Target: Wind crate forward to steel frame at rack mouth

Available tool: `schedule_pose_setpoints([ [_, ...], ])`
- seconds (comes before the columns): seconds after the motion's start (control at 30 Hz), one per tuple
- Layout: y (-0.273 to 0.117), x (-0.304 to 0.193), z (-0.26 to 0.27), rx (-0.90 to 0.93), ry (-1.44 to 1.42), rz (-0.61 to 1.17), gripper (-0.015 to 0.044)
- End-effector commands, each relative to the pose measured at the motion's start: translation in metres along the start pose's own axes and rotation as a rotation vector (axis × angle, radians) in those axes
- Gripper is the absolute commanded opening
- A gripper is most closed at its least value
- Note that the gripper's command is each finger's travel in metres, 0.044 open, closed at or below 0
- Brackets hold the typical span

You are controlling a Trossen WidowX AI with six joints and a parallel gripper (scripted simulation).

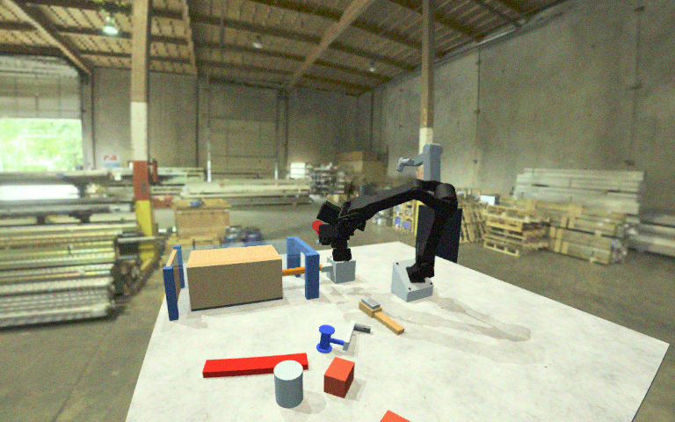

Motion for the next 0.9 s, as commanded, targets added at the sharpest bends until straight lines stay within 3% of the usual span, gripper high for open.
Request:
schedule_pose_setpoints([
  [0.0,-0.0035,-0.0002,-0.0029,-0.082,0.01,0.006,0.0],
  [0.87,-0.002,0.0005,0.0021,-0.5,0.011,0.077,0.0],
])
Point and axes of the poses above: the point midway between the two fingers, 35 mm back from their tips, its own y axis out along the fingers, its own z axis across the jaws, x = y × z, the point moved 1 cm from there along -y, back along the fingers, and after that the axes turned 13 degrees about -y, right-handed, at the moved point
